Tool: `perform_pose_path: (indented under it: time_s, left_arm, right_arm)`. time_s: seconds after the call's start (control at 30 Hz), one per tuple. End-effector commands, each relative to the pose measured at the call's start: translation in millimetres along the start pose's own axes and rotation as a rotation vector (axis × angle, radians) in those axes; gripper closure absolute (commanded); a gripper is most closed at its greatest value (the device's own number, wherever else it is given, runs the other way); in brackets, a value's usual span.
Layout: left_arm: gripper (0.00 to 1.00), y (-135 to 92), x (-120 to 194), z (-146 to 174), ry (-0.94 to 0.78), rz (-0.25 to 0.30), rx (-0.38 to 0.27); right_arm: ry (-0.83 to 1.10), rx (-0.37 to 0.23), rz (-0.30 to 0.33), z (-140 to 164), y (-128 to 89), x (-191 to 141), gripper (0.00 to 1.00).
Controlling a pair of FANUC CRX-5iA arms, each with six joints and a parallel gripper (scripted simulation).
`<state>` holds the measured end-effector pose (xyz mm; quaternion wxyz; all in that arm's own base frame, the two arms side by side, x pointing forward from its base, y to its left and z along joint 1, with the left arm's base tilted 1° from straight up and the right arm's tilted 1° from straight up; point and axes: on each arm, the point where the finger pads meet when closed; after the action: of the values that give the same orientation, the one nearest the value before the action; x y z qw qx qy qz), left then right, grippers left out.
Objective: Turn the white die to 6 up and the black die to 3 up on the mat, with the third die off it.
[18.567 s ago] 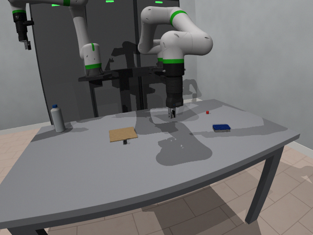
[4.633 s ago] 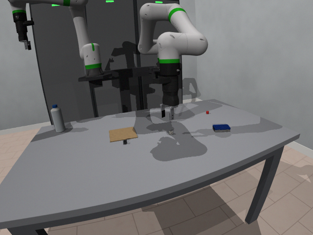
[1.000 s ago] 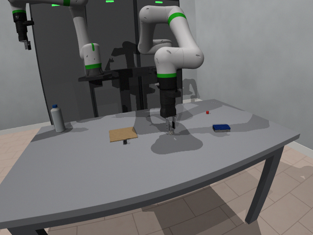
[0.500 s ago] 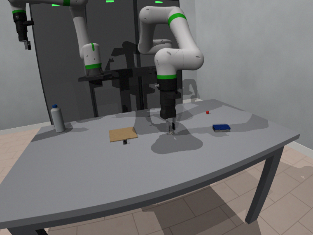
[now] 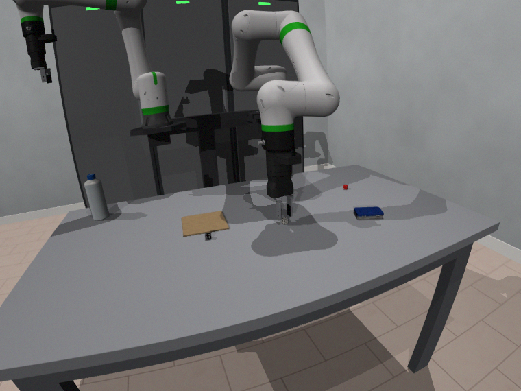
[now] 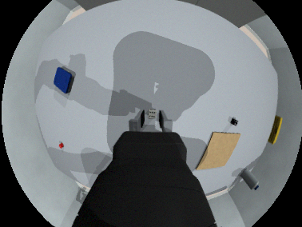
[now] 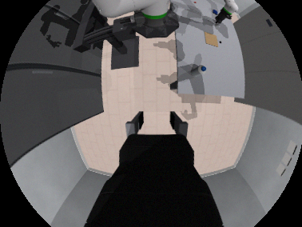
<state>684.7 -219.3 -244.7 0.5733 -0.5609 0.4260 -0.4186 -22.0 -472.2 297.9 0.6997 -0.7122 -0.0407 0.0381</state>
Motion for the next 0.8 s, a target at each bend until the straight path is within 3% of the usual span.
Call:
perform_pose_path:
  time_s: [0.0,0.77]
  left_arm:
    - [0.36,-1.6,0.8,1.0,0.0,-0.001,0.001]
    - [0.36,3.1,1.2,1.5,0.0,-0.001,0.001]
  right_arm:
    - [0.0,-0.002,0.001,-0.2,-0.9,-0.2,0.0]
    - [0.0,-0.002,0.001,-0.2,-0.9,-0.2,0.0]
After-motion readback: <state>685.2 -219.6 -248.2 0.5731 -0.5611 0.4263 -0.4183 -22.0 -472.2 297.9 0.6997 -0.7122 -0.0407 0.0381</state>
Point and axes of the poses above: on each arm, the point where the finger pads meet when closed, its own y axis out along the fingers, its own x axis across the jaws, z = x × y, and after that the axes turned 9 degrees about -y, right-handed
